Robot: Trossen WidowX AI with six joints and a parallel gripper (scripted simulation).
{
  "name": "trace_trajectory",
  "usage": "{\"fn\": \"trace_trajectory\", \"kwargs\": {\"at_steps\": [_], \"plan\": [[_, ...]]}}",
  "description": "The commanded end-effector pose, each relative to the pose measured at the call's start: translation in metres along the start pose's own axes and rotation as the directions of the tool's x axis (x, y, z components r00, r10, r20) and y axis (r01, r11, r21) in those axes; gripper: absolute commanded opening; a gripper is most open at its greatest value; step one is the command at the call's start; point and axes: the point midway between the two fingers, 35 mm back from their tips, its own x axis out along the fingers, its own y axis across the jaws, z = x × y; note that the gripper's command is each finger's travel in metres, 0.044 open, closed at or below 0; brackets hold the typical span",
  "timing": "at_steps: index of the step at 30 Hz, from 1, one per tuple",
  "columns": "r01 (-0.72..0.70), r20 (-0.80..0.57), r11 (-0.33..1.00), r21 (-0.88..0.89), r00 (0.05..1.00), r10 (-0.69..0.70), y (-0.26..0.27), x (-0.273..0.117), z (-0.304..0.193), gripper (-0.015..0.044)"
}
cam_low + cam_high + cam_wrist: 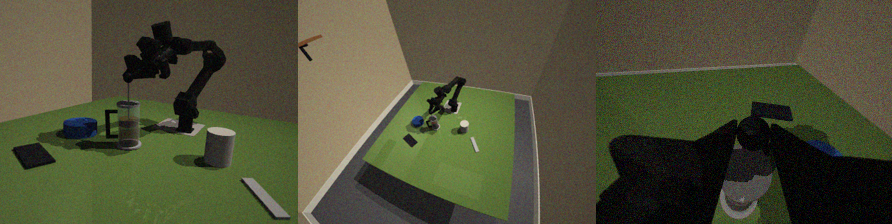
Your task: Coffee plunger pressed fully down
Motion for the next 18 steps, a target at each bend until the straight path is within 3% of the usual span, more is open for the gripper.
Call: {"fn": "trace_trajectory", "kwargs": {"at_steps": [1,18], "plan": [[-0.002,-0.088,1.0,0.002,0.996,0.002,0.0,0.013,-0.033,0.0127],[-0.002,-0.087,1.0,0.002,0.996,0.002,0.0,0.025,-0.043,0.0127]]}}
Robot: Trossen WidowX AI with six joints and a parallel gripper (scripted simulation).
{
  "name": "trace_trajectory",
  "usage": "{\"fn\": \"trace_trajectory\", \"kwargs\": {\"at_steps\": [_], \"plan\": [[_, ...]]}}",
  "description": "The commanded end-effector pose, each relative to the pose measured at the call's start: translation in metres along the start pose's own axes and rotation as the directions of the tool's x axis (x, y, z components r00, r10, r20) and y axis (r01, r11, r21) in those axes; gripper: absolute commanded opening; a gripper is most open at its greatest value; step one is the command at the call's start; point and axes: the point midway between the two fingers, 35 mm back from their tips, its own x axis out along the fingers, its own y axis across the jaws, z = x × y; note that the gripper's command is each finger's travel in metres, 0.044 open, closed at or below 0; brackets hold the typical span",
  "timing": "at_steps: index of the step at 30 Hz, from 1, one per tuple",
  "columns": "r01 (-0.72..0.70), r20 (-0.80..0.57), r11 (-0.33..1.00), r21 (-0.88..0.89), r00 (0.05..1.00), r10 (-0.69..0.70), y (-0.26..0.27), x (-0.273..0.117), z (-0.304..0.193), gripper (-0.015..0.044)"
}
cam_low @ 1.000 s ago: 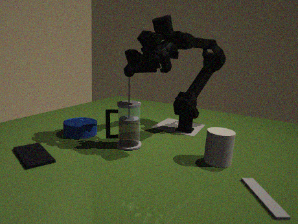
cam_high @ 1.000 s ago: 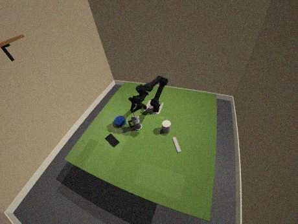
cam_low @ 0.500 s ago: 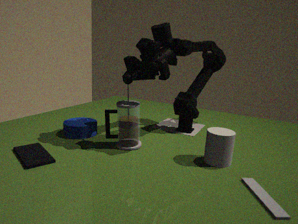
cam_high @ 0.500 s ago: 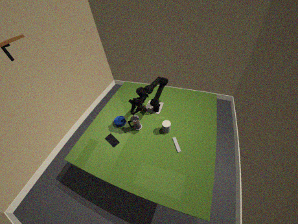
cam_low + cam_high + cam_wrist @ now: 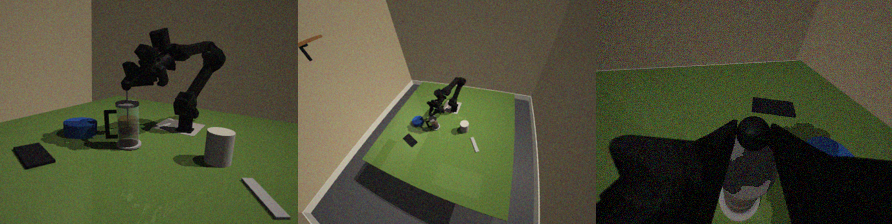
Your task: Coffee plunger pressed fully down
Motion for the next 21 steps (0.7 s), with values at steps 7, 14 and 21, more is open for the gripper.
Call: {"fn": "trace_trajectory", "kwargs": {"at_steps": [7,14,21], "plan": [[-0.001,-0.083,1.0,0.0,0.997,0.001,0.0,0.0113,-0.0237,0.0127],[-0.001,-0.083,1.0,0.0,0.997,0.001,-0.0001,0.0121,-0.0224,0.0127],[-0.001,-0.083,1.0,0.0,0.997,0.001,-0.0001,0.0129,-0.0215,0.0127]]}}
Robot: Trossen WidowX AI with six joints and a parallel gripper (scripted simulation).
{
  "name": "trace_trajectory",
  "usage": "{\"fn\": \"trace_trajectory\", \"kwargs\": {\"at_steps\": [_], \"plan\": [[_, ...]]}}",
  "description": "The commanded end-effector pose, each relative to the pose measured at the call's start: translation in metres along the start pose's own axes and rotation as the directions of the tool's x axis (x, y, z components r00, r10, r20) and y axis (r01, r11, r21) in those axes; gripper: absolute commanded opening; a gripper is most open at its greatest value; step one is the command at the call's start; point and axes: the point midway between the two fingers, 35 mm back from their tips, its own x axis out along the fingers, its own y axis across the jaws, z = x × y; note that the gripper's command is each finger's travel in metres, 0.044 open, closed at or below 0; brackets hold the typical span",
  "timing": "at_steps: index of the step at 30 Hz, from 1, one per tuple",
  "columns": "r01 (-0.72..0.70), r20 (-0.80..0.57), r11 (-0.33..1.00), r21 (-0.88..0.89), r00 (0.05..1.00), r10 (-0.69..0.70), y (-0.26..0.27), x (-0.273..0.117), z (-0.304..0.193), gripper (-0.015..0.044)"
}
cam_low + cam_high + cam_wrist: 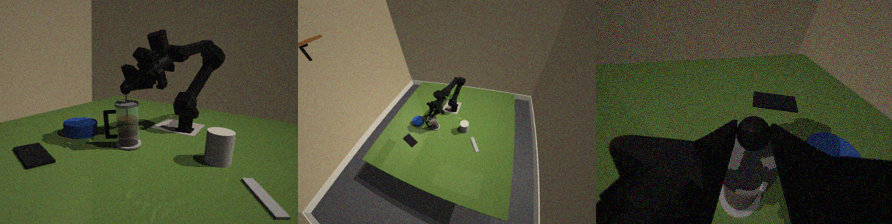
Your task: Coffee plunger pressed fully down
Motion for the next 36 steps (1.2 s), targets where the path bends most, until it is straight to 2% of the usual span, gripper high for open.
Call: {"fn": "trace_trajectory", "kwargs": {"at_steps": [1,36], "plan": [[-0.001,-0.05,1.0,-0.001,0.999,0.001,0.0,0.0066,-0.0137,0.0127],[-0.001,-0.049,1.0,-0.001,0.999,0.001,-0.0002,0.0097,-0.0104,0.0127]]}}
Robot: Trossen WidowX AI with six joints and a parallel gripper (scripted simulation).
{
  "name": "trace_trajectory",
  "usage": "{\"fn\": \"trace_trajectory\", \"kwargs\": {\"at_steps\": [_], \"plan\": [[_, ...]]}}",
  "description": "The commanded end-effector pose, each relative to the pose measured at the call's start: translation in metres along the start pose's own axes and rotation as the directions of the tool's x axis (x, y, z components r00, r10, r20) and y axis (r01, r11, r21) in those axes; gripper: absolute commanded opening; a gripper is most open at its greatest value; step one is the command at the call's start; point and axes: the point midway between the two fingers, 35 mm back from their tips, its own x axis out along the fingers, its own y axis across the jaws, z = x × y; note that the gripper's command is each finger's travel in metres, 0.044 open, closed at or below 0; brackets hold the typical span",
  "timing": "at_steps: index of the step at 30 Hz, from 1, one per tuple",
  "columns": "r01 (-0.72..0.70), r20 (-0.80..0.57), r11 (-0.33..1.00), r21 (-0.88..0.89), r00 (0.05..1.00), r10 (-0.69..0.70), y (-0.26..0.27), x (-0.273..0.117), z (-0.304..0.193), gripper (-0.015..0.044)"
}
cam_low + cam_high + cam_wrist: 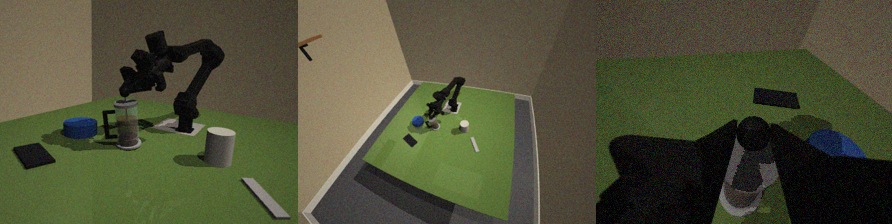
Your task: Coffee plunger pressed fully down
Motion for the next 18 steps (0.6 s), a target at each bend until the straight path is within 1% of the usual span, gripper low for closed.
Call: {"fn": "trace_trajectory", "kwargs": {"at_steps": [1,18], "plan": [[-0.001,-0.024,1.0,-0.001,1.0,0.001,0.0,0.0035,-0.0059,0.0127],[-0.001,-0.024,1.0,-0.001,1.0,0.001,-0.0001,0.0048,-0.0047,0.0127]]}}
